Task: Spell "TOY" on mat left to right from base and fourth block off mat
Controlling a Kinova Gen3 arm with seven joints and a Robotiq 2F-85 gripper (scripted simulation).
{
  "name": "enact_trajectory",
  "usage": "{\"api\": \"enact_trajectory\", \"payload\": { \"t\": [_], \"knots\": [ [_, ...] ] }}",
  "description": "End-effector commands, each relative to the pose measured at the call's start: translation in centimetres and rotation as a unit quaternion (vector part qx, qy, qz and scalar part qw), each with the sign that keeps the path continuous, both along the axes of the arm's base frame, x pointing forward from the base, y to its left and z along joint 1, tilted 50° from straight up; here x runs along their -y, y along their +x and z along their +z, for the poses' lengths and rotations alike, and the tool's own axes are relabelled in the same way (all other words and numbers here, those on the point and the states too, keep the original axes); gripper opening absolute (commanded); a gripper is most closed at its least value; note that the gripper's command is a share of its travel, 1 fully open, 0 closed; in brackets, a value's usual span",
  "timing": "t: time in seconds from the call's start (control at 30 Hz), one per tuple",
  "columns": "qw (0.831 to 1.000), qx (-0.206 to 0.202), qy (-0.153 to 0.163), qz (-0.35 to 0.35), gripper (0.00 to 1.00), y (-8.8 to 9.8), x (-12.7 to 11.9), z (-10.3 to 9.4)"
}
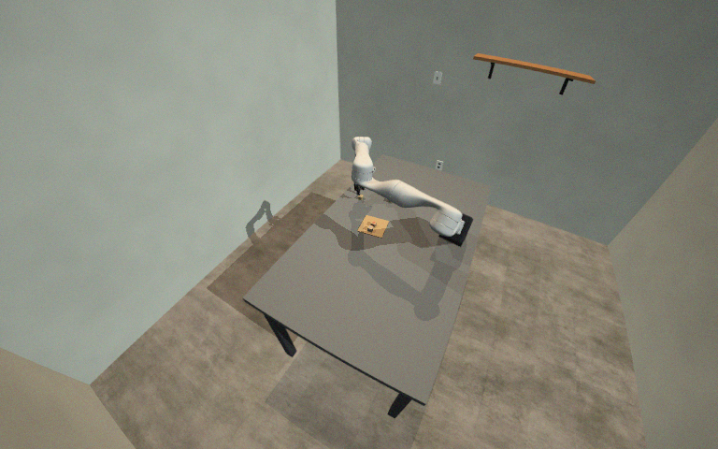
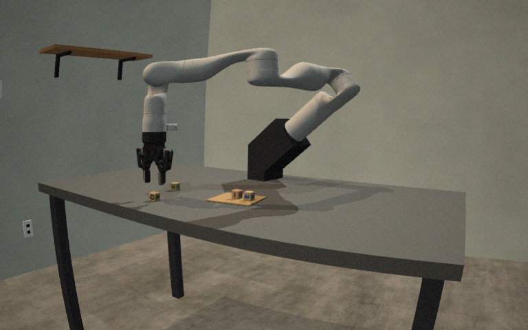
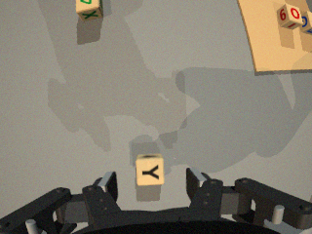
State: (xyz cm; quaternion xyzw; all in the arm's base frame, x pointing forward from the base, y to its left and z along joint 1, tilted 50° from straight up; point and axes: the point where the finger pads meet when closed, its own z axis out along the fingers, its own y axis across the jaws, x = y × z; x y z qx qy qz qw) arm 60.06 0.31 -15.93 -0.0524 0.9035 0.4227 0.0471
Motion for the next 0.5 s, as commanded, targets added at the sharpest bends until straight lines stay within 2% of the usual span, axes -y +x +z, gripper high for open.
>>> {"api": "enact_trajectory", "payload": {
  "t": [0.0,0.47],
  "knots": [
    [1.0,0.0,0.0,0.0,0.62,-0.01,-0.2,-0.2],
    [1.0,0.0,0.0,0.0,0.62,0.05,-1.03,-0.91]
  ]
}}
